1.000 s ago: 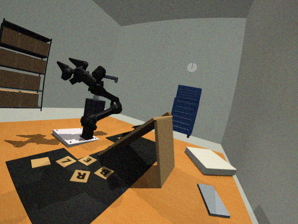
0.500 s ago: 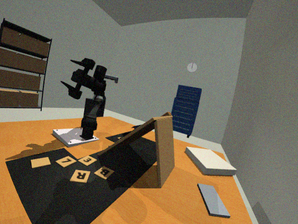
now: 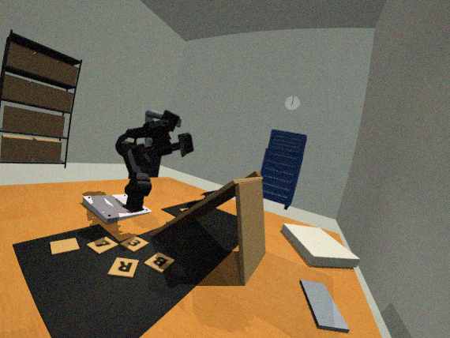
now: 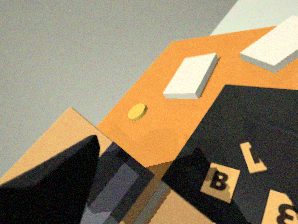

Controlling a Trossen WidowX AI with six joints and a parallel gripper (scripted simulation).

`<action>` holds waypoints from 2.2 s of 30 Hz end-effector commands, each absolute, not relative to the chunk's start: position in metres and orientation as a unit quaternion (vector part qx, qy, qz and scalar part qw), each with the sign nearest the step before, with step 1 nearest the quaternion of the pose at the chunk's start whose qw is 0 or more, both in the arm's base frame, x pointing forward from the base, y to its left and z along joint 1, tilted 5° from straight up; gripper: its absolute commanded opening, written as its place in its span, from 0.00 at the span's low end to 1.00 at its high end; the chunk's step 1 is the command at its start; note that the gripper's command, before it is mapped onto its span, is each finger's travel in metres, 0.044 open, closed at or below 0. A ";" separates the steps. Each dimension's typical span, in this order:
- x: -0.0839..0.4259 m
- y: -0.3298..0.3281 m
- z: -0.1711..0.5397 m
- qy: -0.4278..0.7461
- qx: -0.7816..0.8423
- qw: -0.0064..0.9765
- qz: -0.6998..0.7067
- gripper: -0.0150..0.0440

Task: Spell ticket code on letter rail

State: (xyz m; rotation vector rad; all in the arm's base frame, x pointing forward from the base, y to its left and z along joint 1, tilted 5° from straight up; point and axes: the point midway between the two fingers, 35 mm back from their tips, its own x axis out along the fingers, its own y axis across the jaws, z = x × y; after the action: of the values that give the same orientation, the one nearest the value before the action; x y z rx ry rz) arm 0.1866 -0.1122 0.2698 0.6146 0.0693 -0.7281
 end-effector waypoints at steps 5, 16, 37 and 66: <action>0.195 0.000 0.218 0.286 0.009 0.957 -0.044 1.00; 0.193 0.006 0.216 0.294 -0.006 0.955 -0.026 1.00; 0.190 -0.002 0.253 0.333 -0.307 0.877 0.161 1.00; 0.193 -0.018 0.334 0.127 -0.620 0.698 0.336 1.00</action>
State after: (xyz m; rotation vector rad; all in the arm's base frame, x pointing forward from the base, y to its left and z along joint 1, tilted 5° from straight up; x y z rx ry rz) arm 0.1904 -0.0121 0.3033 -1.1448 0.4808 0.6801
